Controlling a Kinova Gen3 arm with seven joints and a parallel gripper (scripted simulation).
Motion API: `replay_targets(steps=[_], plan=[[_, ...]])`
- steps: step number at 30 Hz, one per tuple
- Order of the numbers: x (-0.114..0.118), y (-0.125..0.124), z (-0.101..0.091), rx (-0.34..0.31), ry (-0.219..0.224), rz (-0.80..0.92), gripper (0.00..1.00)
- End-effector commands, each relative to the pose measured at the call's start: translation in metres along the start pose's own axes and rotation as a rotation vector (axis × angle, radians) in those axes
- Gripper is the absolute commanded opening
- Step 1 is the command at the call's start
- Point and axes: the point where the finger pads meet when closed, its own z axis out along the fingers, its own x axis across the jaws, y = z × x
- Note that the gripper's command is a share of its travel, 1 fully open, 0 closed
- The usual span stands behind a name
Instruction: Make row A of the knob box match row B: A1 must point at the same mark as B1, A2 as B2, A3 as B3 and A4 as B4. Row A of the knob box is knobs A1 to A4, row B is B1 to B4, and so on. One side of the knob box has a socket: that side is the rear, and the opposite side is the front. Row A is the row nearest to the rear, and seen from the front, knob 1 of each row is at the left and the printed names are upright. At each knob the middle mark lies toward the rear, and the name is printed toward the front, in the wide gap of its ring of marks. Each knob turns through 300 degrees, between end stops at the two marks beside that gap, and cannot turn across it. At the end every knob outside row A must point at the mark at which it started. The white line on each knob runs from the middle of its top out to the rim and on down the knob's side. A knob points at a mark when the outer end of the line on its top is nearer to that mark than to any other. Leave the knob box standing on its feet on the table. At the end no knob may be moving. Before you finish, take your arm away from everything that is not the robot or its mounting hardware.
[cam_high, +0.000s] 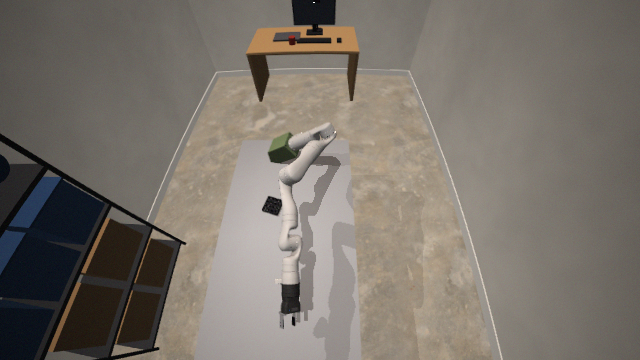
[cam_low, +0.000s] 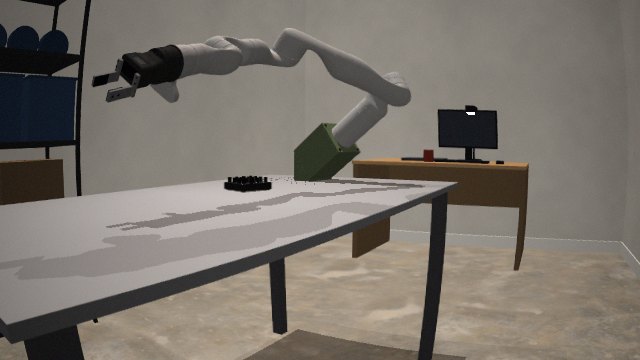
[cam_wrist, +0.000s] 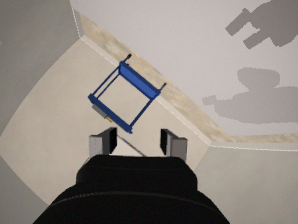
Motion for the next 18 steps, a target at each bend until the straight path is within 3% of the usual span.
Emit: replay_targets(steps=[1, 3, 18], plan=[[-0.0104, 0.0090, -0.0085, -0.012, 0.002, -0.052, 1.00], [-0.0094, 0.0118, -0.0144, -0.019, 0.019, -0.144, 1.00], [-0.0086, 0.0128, -0.0177, -0.023, 0.029, -0.192, 1.00]])
